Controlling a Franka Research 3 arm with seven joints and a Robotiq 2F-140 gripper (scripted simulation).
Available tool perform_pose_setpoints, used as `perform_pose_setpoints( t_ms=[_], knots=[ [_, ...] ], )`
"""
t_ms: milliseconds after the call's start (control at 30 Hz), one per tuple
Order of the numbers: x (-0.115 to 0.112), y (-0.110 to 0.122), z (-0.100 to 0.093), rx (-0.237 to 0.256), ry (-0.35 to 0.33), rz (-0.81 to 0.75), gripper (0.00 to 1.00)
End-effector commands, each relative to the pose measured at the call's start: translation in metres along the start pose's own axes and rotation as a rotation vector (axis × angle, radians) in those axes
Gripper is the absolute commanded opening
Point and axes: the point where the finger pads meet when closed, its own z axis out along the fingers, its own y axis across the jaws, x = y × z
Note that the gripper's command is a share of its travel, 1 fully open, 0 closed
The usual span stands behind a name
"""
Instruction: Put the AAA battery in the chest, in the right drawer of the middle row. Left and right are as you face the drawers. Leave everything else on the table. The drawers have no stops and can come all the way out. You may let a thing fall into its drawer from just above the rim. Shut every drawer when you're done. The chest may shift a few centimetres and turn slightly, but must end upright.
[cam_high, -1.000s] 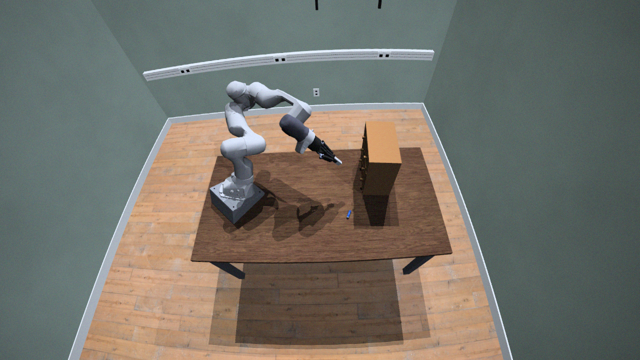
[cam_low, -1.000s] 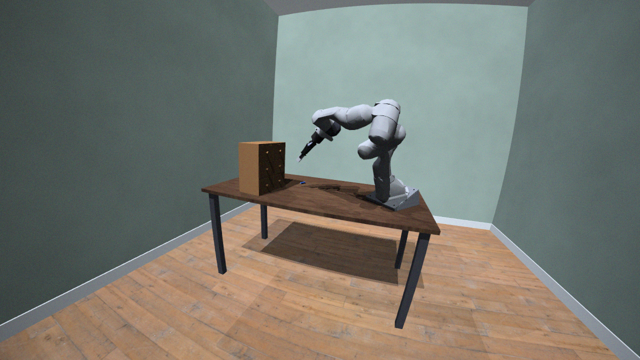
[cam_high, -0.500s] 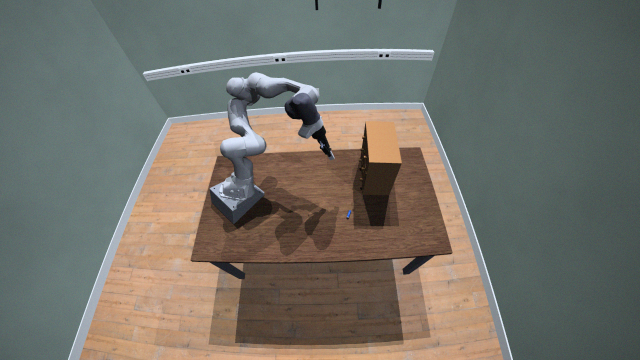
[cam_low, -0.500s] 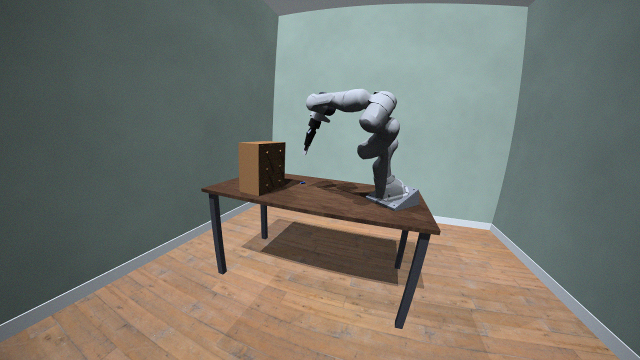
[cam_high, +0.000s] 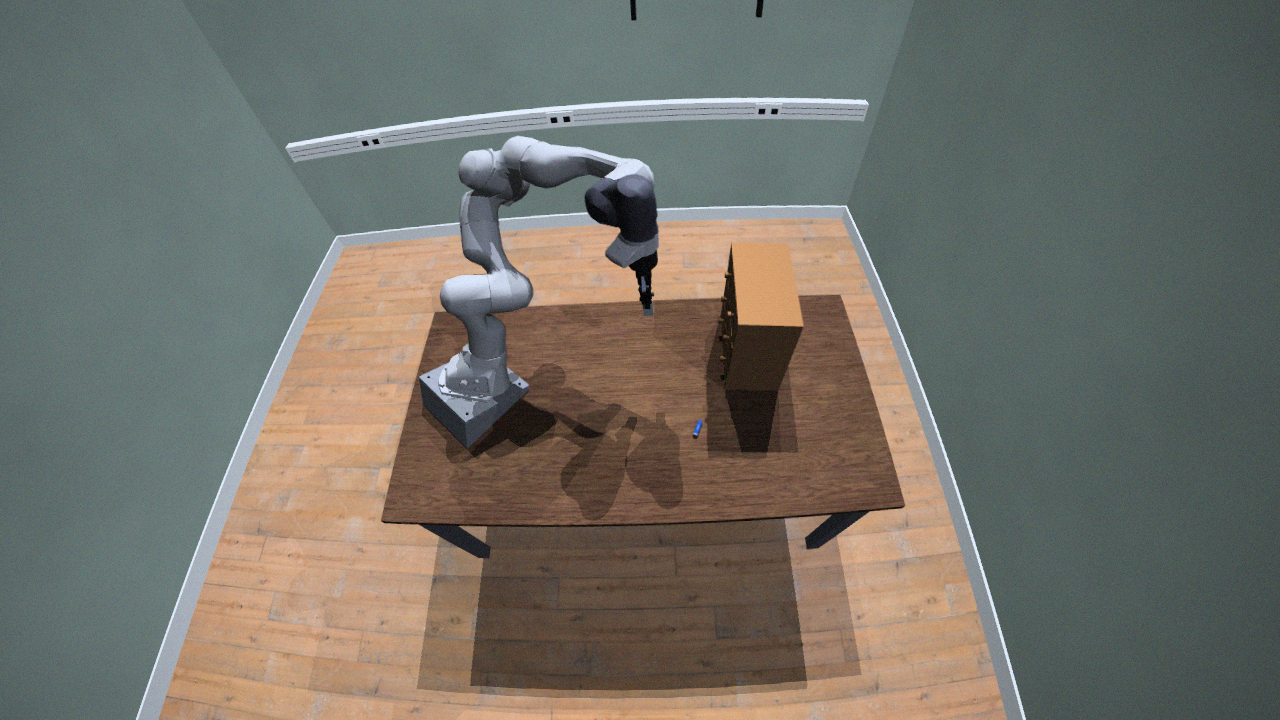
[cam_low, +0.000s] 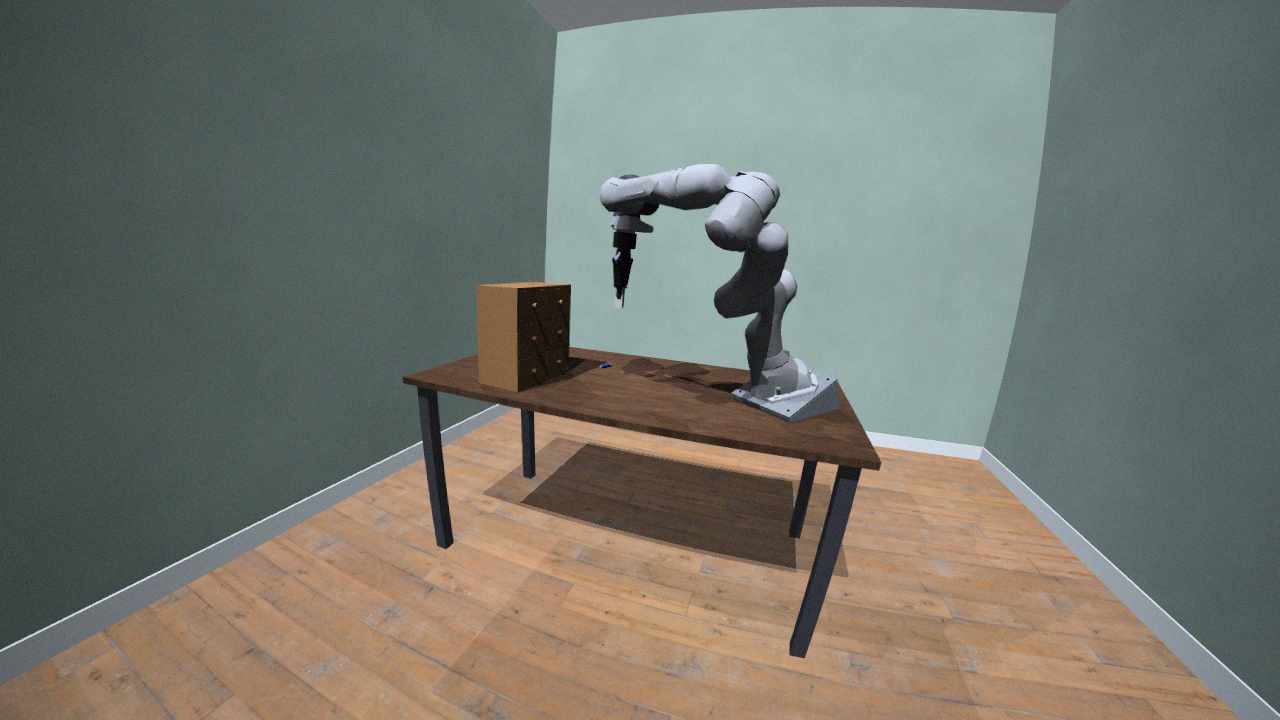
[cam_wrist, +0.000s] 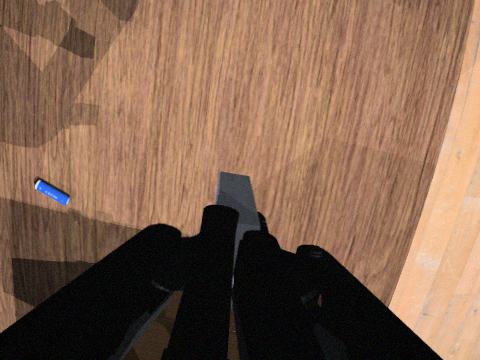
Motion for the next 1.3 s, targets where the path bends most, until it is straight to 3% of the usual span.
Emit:
perform_pose_setpoints(
  t_ms=[0,700,733,1267],
  knots=[
    [0.0105,0.0043,0.0020,-0.011,0.044,0.044,0.10],
    [0.0105,0.0043,0.0020,-0.011,0.044,0.044,0.10],
    [0.0094,0.0038,0.0017,-0.013,0.038,0.038,1.00],
    [0.0094,0.0038,0.0017,-0.013,0.038,0.038,1.00]
  ],
)
